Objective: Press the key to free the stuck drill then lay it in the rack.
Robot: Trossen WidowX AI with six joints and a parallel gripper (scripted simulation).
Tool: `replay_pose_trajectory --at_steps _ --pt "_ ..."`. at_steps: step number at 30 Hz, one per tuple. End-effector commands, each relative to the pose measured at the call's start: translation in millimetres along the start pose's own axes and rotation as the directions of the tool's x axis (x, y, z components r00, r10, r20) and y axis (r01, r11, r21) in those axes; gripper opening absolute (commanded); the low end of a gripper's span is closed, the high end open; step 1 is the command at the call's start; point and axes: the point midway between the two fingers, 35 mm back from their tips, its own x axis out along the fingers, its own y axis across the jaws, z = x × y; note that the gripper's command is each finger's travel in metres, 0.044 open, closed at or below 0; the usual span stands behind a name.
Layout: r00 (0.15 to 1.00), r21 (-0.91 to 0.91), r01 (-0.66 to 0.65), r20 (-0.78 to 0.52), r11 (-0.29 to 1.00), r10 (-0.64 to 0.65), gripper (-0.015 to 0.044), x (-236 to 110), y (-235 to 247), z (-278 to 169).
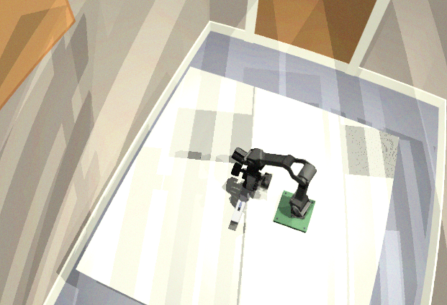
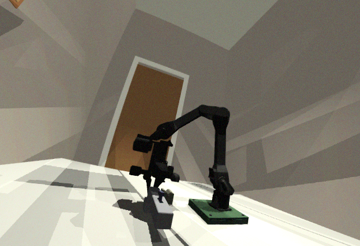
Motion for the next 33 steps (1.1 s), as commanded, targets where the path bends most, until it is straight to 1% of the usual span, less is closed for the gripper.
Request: replay_pose_trajectory --at_steps 1,16,17,33 --pt "1.0 -0.003 0.005 -0.006 1.0 -0.005 0.0 -2 -3 -8" --pt "1.0 -0.003 0.005 -0.008 1.0 -0.005 0.0 -4 -4 -29" --pt "1.0 0.002 -0.002 -0.004 1.0 0.002 0.0026 -2 -1 -24" --pt "1.0 -0.003 0.004 -0.007 1.0 -0.004 0.044 0 -1 -20"
